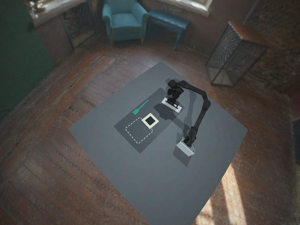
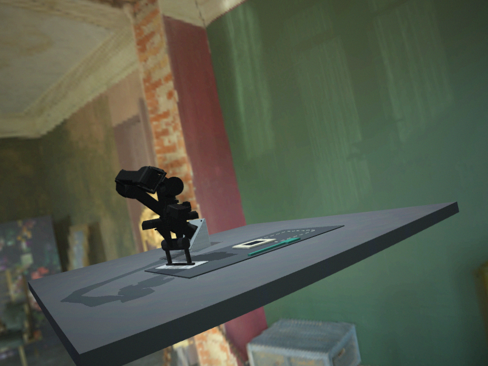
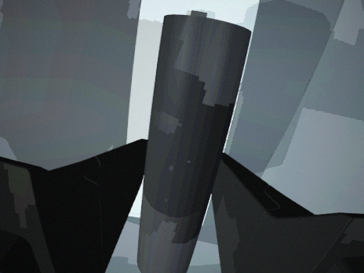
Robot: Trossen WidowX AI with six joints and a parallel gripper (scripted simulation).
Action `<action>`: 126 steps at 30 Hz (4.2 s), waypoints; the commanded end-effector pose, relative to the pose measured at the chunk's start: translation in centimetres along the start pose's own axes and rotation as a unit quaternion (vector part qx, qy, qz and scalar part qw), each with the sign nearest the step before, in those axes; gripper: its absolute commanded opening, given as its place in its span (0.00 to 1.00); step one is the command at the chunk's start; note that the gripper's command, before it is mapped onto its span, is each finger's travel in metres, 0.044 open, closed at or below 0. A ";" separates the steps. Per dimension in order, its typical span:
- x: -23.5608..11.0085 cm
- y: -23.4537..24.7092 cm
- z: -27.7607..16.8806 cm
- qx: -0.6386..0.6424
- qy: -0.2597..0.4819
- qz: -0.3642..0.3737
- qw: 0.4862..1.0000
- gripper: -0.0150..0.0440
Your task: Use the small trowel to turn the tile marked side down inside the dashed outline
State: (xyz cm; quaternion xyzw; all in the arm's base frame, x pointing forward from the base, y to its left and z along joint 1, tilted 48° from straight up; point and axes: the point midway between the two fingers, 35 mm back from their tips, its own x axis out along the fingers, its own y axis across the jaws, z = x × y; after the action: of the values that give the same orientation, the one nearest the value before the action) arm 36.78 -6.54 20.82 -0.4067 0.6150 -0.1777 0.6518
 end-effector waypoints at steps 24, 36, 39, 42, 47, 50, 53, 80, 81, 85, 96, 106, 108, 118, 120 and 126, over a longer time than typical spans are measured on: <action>0.1 0.0 -0.1 0.400 0.002 0.003 0.917 0.47; 0.1 0.0 -0.1 0.460 0.003 0.003 0.888 0.52; 0.1 0.0 -0.1 0.460 0.003 0.003 0.888 0.65; 0.1 0.0 -0.1 0.460 0.003 0.003 0.888 0.71; 0.1 0.0 -0.1 0.460 0.003 0.003 0.888 0.71; 0.1 0.0 -0.1 0.460 0.003 0.003 0.888 0.71; 0.1 0.0 -0.1 0.460 0.003 0.003 0.888 0.71; -3.2 0.1 -0.1 0.457 0.003 0.004 0.890 0.71; -3.0 0.1 -0.1 0.456 0.003 0.004 0.890 0.71; -2.4 0.2 -0.1 0.455 0.003 0.004 0.891 0.71; -0.6 0.3 -0.2 0.450 0.003 0.003 0.893 0.71; 0.1 0.3 -0.3 0.448 0.003 0.003 0.894 0.53; 0.1 0.3 -0.3 0.448 0.003 0.003 0.894 0.48; 0.1 0.3 -0.3 0.448 0.003 0.003 0.894 0.47; 0.1 0.3 -0.3 0.448 0.003 0.003 0.894 0.47; 0.1 0.3 -0.3 0.448 0.003 0.003 0.894 0.47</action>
State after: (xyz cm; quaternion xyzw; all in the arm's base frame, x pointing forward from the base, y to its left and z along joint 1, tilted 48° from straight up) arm 36.52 -6.49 20.69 -0.0678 0.4704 -0.4344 0.7651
